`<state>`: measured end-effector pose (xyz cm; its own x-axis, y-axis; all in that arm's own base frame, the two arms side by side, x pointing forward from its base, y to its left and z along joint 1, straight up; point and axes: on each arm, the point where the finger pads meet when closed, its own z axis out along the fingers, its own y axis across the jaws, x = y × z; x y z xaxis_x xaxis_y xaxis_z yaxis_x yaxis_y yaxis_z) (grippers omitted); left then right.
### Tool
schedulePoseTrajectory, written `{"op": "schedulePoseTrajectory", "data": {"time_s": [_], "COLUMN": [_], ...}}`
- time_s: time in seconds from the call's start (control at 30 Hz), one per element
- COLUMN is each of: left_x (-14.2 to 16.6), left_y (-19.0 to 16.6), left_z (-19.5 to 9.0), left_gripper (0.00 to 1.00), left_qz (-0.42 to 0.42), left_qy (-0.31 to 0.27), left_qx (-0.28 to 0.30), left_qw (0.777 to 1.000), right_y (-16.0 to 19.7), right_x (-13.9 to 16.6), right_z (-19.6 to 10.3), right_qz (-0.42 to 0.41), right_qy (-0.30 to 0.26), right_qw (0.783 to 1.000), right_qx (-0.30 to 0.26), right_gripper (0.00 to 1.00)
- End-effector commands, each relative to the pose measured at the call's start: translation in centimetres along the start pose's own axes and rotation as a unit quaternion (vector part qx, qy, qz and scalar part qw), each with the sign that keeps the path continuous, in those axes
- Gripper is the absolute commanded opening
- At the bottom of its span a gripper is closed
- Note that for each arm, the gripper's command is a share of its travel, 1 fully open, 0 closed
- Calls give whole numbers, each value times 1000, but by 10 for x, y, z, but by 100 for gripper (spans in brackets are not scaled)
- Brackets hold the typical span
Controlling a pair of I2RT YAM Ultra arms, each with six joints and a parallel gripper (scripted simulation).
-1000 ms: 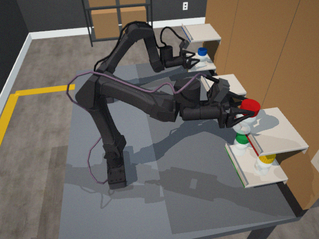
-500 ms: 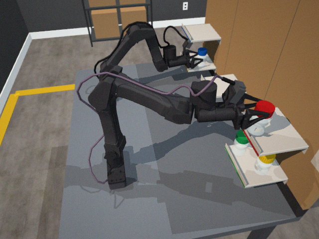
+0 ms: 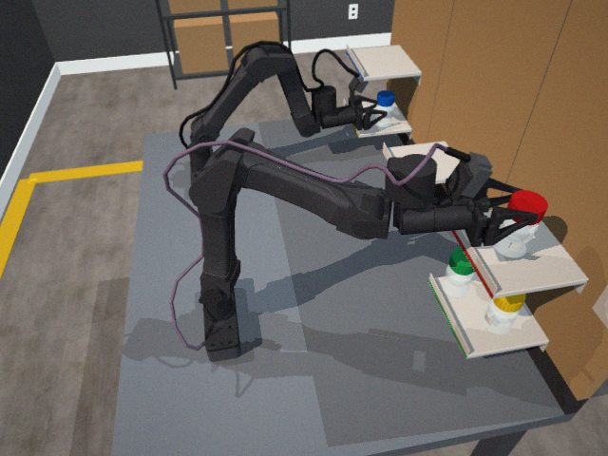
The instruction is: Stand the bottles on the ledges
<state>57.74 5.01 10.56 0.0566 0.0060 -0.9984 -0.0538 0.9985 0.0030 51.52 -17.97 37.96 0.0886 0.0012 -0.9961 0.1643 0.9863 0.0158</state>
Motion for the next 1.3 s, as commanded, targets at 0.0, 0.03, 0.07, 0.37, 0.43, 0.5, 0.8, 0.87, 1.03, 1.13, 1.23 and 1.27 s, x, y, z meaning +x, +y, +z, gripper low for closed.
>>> {"op": "schedulePoseTrajectory", "data": {"time_s": [0.0, 0.03, 0.07, 0.37, 0.43, 0.5, 0.8, 0.87, 1.03, 1.13, 1.23, 1.27], "left_x": [1, 1, 1, 1, 1, 5, 1, 1, 7, 22, 23, 20], "left_y": [-2, -2, -2, -2, -1, -1, -1, -1, 3, 10, 10, 11], "left_z": [3, 3, 3, 2, 2, 4, 1, 1, -3, -9, -9, -10], "left_gripper": [64, 64, 64, 54, 51, 48, 24, 47, 49, 49, 49, 49], "left_qz": [-4, -4, -4, -3, -3, -3, -3, -3, -3, -4, -4, -3], "left_qy": [2, 2, 2, 2, 2, 7, 2, 2, 9, 30, 31, 29], "left_qx": [2, 2, 2, 2, 3, 3, 4, 4, -2, -15, -15, -16], "left_qw": [1000, 1000, 1000, 1000, 1000, 1000, 1000, 1000, 1000, 999, 999, 999], "right_y": [3, 3, 3, 3, 4, 4, 4, 5, 4, 4, 5, 4], "right_x": [-54, -54, -54, -54, -56, -57, -17, -4, -20, -10, -16, -8], "right_z": [-1, -1, -1, -1, -3, -4, -2, 0, -3, -2, -5, -2], "right_qz": [-21, -21, -21, -20, -21, -21, -16, -12, -17, -15, -16, -15], "right_qy": [-67, -67, -67, -67, -72, -82, -76, -53, -81, -72, -80, -74], "right_qw": [998, 998, 998, 998, 997, 996, 997, 998, 997, 997, 997, 997], "right_qx": [2, 2, 2, 2, 2, 1, 1, -3, 0, 0, 0, 0], "right_gripper": [49, 49, 49, 49, 49, 49, 49, 49, 49, 49, 49, 49]}}
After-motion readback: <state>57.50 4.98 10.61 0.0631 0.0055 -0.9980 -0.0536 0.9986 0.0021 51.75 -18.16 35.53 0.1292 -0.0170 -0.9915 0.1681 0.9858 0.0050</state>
